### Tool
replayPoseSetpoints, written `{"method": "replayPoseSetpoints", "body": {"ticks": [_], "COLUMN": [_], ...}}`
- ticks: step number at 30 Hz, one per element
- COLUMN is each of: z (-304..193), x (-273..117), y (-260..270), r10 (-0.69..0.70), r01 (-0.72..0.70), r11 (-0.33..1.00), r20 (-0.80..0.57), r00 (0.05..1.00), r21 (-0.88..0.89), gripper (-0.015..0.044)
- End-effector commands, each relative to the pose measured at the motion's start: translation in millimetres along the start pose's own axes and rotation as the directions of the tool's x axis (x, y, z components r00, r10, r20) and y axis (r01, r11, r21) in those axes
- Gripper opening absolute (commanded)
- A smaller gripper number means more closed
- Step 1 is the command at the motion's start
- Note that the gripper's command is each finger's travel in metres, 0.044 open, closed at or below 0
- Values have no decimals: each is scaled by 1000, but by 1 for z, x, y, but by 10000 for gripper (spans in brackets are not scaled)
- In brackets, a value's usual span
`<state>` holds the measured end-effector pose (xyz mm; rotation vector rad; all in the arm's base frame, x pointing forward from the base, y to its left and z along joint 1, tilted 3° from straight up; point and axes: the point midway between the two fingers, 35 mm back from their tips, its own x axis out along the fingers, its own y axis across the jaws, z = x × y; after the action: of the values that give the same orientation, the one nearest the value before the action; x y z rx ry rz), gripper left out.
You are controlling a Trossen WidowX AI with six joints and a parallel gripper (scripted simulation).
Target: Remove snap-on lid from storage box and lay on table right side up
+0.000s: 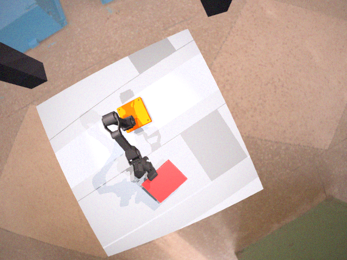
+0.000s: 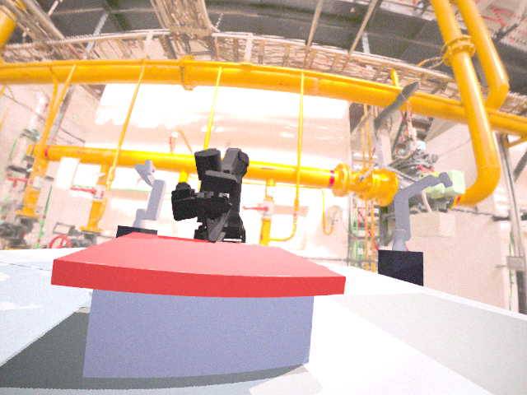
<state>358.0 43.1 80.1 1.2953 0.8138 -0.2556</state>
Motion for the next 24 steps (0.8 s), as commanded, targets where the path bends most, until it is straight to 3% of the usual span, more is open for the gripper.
{"method": "replayPoseSetpoints", "body": {"ticks": [1, 24], "z": [0, 0], "x": [1, 2], "y": [0, 1], "r10": [0, 0], "r01": [0, 0], "r11": [1000, 1000], "r20": [1, 1], "r00": [1000, 1000], "r21": [0, 0], "gripper": [0, 0]}}
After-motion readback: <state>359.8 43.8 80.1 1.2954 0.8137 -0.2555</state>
